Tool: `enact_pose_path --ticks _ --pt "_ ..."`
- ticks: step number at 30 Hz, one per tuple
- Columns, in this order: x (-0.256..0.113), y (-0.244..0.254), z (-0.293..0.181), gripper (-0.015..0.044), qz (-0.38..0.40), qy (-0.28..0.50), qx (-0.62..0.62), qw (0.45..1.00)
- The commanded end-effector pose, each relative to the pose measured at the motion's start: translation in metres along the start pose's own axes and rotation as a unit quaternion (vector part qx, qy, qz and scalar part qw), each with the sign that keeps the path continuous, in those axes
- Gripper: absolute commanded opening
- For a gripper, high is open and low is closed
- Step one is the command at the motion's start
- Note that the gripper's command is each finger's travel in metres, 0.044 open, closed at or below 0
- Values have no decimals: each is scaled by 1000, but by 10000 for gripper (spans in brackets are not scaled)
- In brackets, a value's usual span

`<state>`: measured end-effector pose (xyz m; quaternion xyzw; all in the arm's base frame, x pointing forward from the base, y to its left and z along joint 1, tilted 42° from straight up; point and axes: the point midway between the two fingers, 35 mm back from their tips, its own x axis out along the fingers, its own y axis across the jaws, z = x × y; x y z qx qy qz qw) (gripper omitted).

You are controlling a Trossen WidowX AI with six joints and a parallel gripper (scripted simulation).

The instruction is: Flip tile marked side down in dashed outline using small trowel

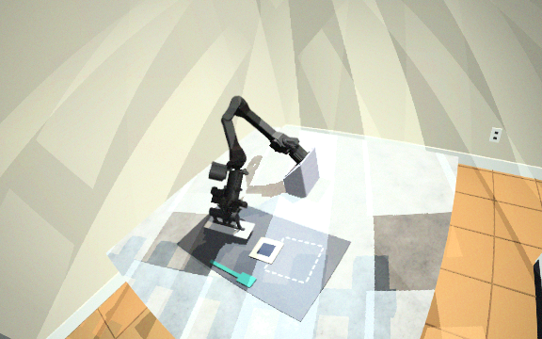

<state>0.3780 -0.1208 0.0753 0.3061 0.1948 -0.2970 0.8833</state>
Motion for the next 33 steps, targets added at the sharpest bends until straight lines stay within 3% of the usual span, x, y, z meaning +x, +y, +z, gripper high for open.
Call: enact_pose_path --ticks 1,33 --pt "9 20 -10 0 11 -25 17 999" --pt "40 13 -25 0 16 -45 32 998"
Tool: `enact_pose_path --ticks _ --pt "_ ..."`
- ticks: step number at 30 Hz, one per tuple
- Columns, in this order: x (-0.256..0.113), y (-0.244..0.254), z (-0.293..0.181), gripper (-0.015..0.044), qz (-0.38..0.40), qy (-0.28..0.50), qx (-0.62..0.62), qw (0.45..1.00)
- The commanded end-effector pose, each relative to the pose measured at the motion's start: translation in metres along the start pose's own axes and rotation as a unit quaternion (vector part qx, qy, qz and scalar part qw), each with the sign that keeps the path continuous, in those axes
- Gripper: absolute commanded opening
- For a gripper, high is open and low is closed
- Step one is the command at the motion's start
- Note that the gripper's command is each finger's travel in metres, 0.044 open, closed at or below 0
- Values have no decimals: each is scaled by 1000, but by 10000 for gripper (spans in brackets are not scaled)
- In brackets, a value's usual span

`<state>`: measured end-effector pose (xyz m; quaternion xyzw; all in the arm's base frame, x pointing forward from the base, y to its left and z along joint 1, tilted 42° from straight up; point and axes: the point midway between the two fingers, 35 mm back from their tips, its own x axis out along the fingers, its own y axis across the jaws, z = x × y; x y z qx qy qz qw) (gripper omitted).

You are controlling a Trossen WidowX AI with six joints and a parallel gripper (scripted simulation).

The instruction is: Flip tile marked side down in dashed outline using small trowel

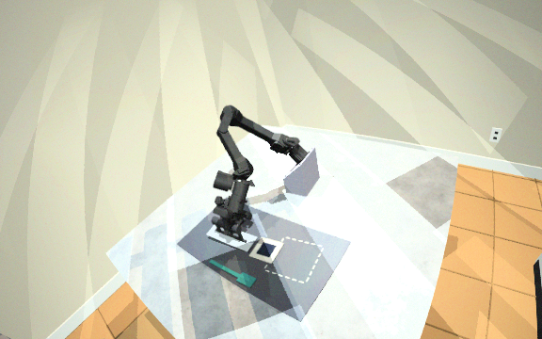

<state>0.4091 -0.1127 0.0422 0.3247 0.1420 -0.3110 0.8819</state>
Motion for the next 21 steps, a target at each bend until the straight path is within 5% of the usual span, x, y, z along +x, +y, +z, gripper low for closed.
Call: enact_pose_path --ticks 1,21 --pt "4 0 -1 0 9 1 -3 1000" --pt "9 -3 -22 0 8 2 -3 1000"
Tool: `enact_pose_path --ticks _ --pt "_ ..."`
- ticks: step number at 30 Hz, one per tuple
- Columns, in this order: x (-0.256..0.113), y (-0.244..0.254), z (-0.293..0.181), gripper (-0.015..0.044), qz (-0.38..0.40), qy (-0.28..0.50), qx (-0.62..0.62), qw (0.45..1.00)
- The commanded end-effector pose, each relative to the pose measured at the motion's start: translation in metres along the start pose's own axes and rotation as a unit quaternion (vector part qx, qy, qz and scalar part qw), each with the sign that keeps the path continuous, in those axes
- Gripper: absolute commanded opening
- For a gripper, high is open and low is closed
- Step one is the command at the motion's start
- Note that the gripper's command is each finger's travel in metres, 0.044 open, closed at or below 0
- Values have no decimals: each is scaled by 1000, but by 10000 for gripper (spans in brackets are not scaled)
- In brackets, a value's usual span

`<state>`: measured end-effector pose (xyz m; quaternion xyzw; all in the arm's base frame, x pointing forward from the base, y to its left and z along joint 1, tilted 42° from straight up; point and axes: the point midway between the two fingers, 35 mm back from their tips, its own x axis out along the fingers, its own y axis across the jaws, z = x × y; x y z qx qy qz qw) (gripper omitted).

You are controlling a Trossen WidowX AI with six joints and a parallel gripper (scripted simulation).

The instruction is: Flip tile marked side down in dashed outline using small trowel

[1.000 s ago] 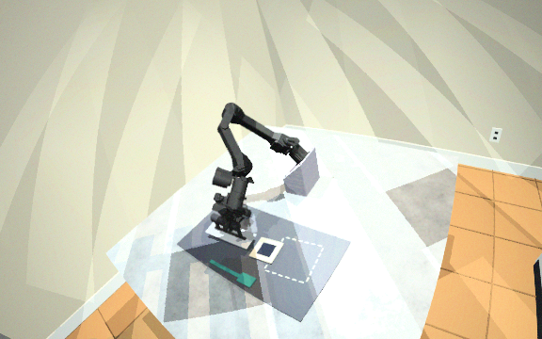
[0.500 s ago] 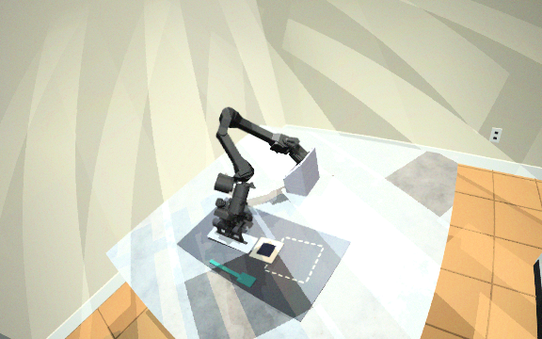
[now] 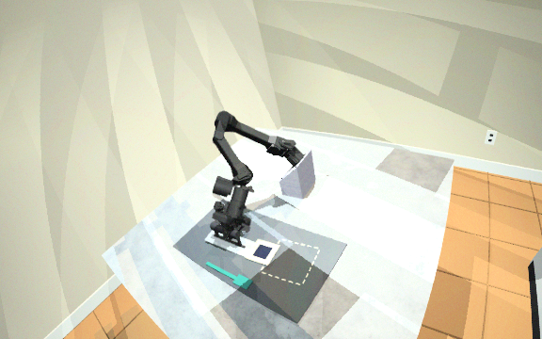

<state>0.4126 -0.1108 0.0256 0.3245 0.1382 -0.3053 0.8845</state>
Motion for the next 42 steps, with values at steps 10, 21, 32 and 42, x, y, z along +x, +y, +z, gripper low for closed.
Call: enact_pose_path --ticks 10,21,32,42 --pt "-2 3 -25 0 1 4 -2 1000" --pt "-4 4 -37 0 2 5 0 1000" --pt "-13 15 -33 0 2 37 39 999" --pt "-26 30 -42 0 2 37 39 999"
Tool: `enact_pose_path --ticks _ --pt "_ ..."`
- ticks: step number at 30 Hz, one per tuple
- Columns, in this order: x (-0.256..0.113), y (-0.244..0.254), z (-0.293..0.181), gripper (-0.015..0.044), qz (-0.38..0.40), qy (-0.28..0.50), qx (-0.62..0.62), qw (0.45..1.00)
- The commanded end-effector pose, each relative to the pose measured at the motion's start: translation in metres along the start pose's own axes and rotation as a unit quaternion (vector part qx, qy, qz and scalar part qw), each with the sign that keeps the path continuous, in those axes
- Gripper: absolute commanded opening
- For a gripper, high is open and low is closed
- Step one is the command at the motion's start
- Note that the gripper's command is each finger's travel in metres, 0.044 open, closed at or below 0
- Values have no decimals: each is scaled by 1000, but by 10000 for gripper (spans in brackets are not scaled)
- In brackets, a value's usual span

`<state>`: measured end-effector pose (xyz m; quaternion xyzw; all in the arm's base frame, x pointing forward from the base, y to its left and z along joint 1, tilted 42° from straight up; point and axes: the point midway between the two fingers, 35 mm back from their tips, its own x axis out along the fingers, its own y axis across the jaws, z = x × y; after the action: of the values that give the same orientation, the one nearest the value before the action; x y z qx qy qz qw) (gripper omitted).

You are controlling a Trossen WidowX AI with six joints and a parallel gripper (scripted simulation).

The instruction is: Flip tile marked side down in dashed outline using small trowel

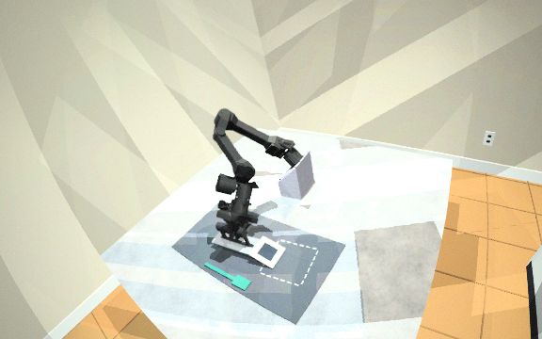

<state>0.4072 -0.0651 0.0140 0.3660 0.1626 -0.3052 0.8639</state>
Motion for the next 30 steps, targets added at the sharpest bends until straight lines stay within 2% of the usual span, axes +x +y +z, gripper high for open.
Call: enact_pose_path --ticks 1,30 --pt "-7 12 -6 0 10 1 3 1000" --pt "-19 27 -61 0 10 2 4 1000"
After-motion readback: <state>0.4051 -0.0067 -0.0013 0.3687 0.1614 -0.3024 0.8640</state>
